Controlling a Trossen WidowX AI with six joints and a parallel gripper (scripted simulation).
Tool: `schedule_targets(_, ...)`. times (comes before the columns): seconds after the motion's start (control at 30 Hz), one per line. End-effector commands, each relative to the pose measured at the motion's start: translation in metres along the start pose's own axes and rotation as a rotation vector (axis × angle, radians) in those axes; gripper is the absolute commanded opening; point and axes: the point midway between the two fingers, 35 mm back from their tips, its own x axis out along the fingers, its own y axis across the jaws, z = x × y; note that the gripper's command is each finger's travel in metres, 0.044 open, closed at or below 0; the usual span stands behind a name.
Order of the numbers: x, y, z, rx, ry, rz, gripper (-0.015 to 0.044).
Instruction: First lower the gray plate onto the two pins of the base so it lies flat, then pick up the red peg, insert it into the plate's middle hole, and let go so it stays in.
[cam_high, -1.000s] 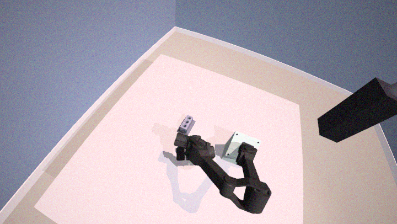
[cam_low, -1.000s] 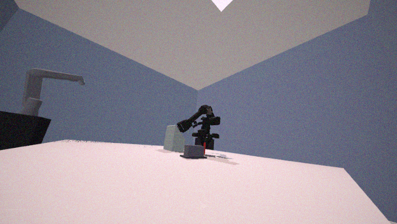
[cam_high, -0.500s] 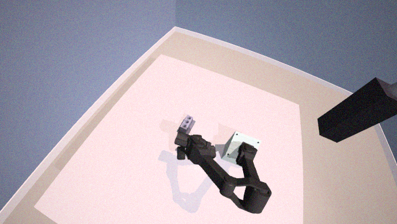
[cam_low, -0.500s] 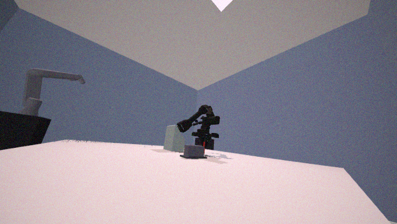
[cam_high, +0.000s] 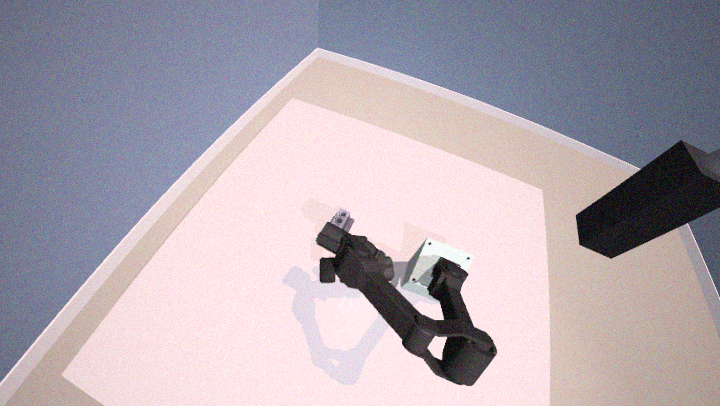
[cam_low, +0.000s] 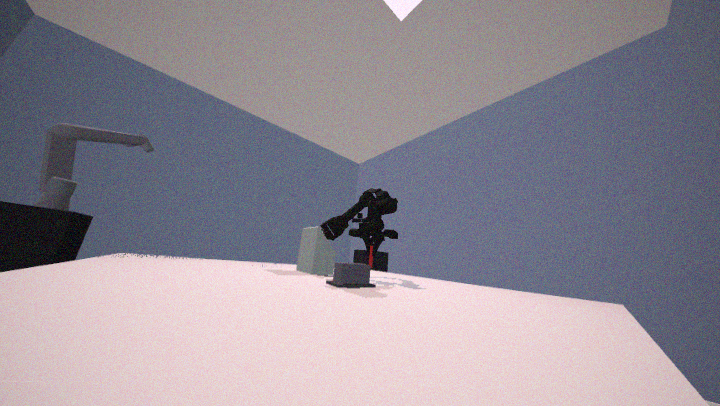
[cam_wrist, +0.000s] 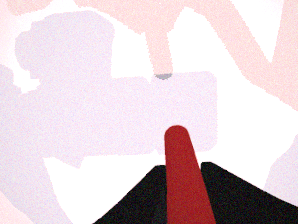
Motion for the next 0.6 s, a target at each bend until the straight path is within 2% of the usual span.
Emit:
schedule_targets(0.0,-0.015,0.002,0.001,-0.011,-0.009,0.003,0.0000)
schedule_targets(0.23,-0.038,0.002,0.002,-0.011,-0.005,0.004,0.0000)
schedule_targets(0.27,-0.026,0.001,0.002,-0.002,0.000,0.002,0.0000)
schedule_targets(0.57,-0.029,0.011,0.023,-0.004,-0.006,0.001,0.0000)
